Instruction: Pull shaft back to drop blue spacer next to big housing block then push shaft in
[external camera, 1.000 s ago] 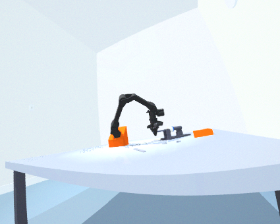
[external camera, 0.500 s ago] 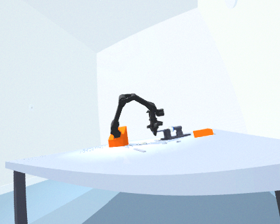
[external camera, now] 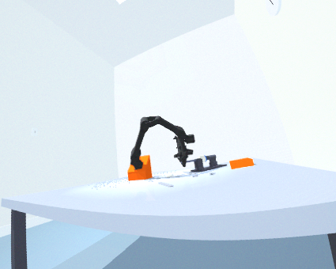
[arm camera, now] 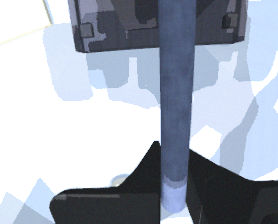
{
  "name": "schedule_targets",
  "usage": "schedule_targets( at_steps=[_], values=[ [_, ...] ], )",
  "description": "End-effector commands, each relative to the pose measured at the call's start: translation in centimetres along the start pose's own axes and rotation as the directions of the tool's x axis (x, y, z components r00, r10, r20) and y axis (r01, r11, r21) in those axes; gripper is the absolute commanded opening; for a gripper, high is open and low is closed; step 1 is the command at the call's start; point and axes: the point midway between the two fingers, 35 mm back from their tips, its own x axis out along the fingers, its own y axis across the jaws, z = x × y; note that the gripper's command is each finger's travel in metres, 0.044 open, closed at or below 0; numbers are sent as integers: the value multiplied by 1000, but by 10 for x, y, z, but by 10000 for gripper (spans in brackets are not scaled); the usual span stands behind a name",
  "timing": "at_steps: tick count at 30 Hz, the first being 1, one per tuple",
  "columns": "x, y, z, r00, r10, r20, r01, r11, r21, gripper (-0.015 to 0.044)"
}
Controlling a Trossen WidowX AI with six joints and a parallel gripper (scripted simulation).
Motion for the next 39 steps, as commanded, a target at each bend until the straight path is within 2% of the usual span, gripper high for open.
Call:
schedule_targets(
  at_steps=[1,39],
  values=[
    [0,0,-1,1000,-3,-1,3,1000,-1,0],
    [0,0,-5,1000,-3,-1,3,1000,-1,0]
  ],
)
